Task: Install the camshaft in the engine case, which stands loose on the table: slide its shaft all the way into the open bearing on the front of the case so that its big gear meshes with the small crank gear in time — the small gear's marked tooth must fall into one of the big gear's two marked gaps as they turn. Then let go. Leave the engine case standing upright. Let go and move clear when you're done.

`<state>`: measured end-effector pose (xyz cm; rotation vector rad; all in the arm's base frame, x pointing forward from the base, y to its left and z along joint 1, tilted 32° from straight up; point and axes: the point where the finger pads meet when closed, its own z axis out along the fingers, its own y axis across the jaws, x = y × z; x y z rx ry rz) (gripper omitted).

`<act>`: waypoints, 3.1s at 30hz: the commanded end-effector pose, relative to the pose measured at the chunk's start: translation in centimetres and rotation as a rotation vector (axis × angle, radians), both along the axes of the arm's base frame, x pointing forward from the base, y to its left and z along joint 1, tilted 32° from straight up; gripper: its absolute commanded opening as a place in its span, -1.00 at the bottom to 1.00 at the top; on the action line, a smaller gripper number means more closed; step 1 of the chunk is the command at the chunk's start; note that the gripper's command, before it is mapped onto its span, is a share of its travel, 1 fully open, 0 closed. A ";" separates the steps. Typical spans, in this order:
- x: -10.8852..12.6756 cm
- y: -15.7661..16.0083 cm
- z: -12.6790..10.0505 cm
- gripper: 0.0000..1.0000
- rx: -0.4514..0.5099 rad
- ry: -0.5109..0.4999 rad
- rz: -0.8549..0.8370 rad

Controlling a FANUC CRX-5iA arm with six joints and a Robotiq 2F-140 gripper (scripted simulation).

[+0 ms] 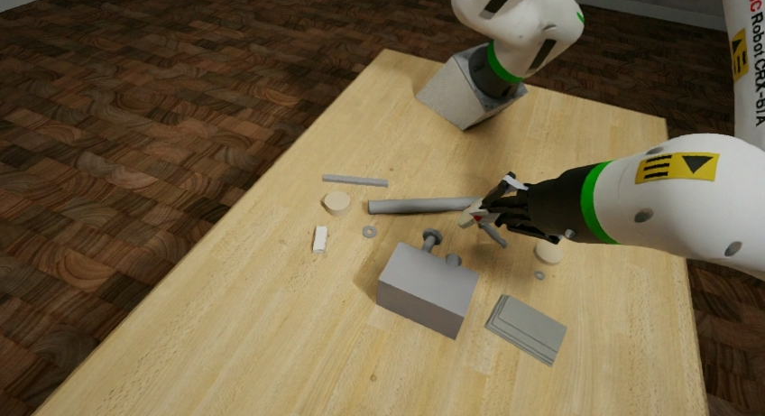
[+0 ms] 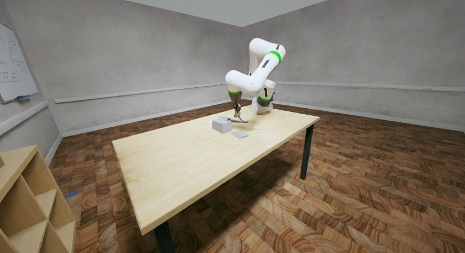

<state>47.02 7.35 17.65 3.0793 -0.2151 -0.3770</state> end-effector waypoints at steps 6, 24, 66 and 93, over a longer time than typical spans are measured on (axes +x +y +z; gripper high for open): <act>-2.5 0.2 0.5 -0.72 -0.069 -0.174 -0.426; -4.6 0.3 0.9 -0.72 -0.145 -0.387 -1.053; -3.5 3.3 -4.3 -0.72 -0.262 -0.621 -1.489; -3.4 3.5 -4.7 -0.72 -0.262 -0.621 -1.489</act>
